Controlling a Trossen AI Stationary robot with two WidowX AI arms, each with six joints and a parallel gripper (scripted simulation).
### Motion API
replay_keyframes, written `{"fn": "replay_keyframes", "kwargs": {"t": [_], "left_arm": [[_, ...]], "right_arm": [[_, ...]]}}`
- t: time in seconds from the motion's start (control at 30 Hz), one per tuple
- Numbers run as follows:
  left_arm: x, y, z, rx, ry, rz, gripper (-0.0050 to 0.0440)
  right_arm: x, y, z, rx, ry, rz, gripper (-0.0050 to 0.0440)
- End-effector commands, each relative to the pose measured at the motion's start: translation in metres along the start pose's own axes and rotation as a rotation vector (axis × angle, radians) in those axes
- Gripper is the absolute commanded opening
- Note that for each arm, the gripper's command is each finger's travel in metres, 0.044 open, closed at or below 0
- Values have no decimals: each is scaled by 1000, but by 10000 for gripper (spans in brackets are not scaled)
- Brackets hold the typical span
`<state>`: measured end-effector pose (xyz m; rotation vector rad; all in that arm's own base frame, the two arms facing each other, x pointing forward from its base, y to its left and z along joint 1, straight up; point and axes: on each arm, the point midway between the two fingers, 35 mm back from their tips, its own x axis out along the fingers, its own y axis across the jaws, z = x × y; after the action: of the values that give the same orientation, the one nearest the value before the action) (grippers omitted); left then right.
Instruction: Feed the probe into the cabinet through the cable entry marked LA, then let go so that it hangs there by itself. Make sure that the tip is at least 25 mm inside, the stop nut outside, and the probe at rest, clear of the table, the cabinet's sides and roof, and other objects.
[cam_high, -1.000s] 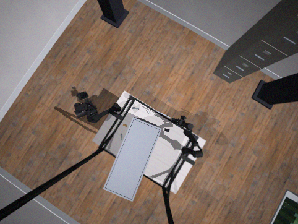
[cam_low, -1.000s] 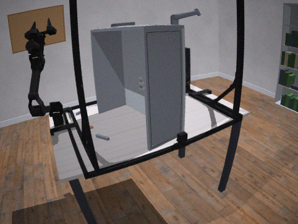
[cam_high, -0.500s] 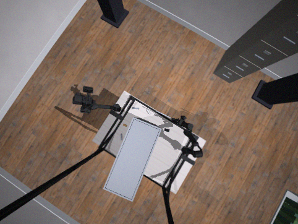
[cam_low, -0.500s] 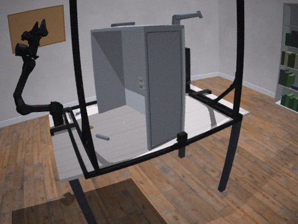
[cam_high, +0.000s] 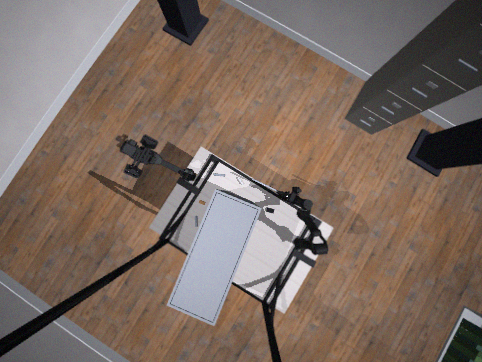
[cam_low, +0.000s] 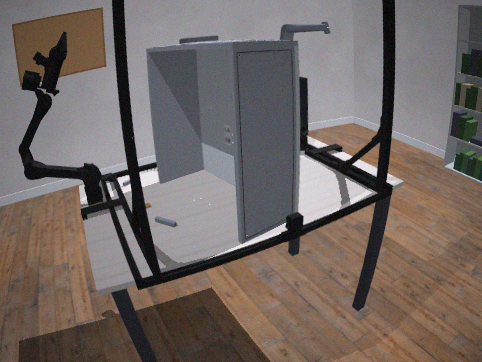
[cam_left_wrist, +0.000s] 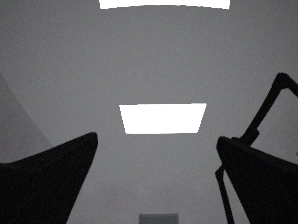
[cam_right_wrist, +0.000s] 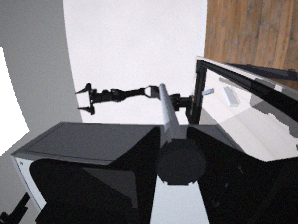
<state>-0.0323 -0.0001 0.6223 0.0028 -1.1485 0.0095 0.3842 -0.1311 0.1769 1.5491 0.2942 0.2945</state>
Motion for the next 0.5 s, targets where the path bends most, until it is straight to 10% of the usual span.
{"fn": "replay_keyframes", "kwargs": {"t": [0.0, 0.47], "left_arm": [[0, 3, 1, -74, -1, -36, 440], [3, 21, -5, -615, -1, -278, 440]], "right_arm": [[0, 0, 1, 2, -3, 0, 0], [0, 0, 1, 2, -3, 0, 0]]}}
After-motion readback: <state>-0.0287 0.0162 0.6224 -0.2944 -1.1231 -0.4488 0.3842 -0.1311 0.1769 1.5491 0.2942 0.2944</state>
